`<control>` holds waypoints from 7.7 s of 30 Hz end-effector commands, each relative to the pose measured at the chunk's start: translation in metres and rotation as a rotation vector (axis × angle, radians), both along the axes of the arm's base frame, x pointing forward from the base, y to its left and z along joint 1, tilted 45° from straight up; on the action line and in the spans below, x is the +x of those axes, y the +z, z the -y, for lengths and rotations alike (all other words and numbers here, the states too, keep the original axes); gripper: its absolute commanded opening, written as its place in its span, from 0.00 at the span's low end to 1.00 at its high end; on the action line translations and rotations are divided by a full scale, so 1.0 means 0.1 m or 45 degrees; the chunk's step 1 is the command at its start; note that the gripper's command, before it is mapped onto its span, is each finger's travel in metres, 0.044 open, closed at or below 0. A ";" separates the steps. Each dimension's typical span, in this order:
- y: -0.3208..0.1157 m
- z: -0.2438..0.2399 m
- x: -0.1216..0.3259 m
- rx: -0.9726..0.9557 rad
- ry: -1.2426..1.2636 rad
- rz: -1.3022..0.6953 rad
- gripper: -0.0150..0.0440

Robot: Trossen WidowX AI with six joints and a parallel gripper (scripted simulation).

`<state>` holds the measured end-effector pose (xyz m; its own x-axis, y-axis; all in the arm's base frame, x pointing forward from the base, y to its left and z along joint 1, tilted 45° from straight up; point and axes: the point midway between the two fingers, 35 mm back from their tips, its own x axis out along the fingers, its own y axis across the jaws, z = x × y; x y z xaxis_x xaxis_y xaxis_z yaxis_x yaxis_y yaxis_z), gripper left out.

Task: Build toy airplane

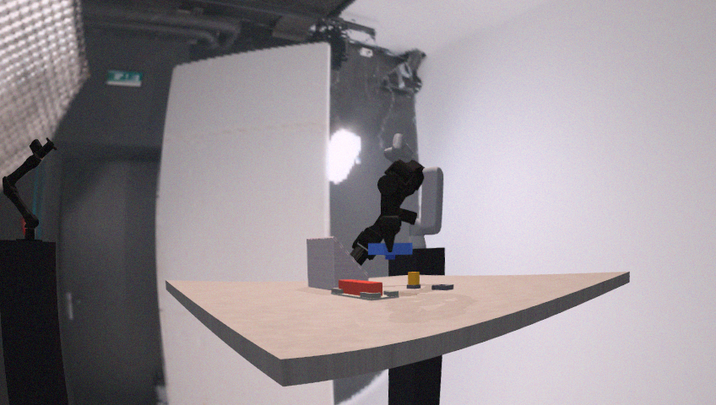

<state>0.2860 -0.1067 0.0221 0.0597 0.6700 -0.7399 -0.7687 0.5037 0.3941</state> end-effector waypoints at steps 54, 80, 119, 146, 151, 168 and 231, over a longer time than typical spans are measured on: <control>-0.79 0.35 -0.71 -0.006 0.569 0.520 0.58; -1.08 0.08 -0.69 -0.004 0.569 0.522 0.58; -0.90 0.29 -0.69 -0.011 0.574 0.519 1.00; -0.48 0.72 -0.70 0.094 -0.753 -0.714 1.00; -0.48 0.72 -0.70 0.098 -0.814 -0.771 1.00; -0.18 0.51 -0.60 0.087 -0.822 -0.771 1.00; 0.57 -1.98 -0.88 0.112 -0.810 -0.777 1.00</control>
